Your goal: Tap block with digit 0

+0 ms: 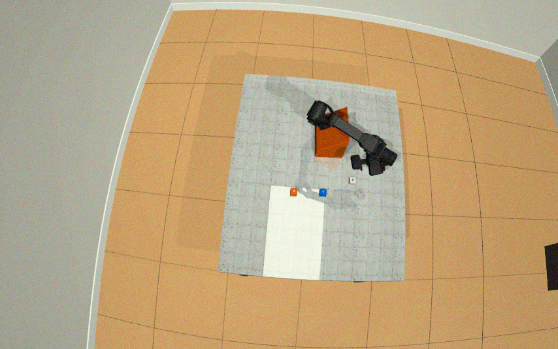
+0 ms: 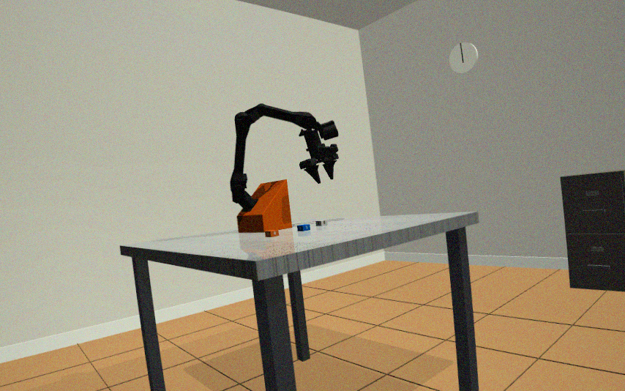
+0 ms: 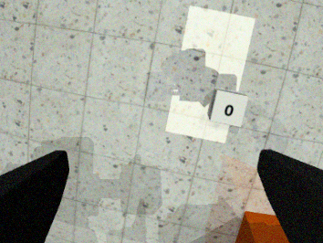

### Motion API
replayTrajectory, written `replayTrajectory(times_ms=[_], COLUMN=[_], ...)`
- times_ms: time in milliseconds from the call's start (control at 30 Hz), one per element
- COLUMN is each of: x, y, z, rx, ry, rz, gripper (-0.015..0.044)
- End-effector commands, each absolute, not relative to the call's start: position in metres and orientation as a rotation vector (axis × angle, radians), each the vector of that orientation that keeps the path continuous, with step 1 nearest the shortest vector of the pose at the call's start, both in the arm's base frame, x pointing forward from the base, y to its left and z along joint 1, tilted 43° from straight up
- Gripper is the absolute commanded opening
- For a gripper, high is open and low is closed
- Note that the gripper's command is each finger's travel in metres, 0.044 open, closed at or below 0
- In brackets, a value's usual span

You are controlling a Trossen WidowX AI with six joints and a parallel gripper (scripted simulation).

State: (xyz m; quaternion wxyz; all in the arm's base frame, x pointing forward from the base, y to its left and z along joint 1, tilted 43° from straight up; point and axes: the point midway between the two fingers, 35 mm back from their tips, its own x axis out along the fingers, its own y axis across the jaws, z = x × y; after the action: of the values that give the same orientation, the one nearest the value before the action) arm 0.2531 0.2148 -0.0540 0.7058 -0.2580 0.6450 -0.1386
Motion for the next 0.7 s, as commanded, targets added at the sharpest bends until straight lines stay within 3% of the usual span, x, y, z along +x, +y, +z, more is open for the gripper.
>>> replayTrajectory(times_ms=[0, 667], x=[0.2535, 0.2535], y=[0.1582, 0.1546], z=[-0.0581, -0.0581], rx=[-0.551, -0.549], ry=[1.460, 1.461], rz=[-0.572, -0.589], gripper=[0.0400, 0.0400])
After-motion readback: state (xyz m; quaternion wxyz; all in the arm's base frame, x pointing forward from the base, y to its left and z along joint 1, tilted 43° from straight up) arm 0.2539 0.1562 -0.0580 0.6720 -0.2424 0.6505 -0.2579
